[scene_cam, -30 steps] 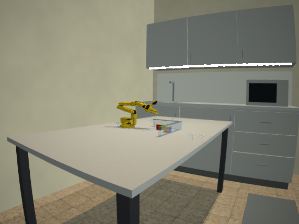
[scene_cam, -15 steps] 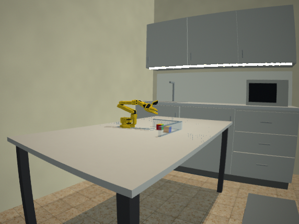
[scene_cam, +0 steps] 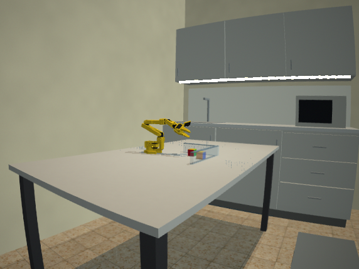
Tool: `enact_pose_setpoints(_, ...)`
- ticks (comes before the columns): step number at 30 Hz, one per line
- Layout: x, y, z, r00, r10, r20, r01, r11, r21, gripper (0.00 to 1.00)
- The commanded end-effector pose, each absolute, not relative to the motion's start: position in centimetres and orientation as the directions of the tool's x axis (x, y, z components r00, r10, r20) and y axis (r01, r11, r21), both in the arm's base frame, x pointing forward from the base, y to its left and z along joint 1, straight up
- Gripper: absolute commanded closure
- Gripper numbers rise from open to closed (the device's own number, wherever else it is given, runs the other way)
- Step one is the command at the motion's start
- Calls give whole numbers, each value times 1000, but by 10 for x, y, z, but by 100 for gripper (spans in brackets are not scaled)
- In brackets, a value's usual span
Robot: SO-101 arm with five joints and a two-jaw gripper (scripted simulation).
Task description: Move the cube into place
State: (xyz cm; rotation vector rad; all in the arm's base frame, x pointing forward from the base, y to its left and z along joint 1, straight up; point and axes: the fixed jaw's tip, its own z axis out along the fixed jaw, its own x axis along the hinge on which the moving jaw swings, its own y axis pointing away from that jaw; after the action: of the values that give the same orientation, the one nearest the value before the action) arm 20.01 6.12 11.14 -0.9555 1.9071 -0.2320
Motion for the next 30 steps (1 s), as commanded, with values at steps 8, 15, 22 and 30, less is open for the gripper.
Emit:
enact_pose_setpoints(8,205,60,122,-187,-773,-607,-544,596,-591,65)
enact_pose_setpoints(15,206,59,122,-161,-826,-540,-578,522,-627,65)
enact_pose_setpoints(22,207,59,121,-139,-861,-489,-603,465,-648,65)
enact_pose_setpoints(30,208,57,120,-97,-909,-405,-642,368,-673,65)
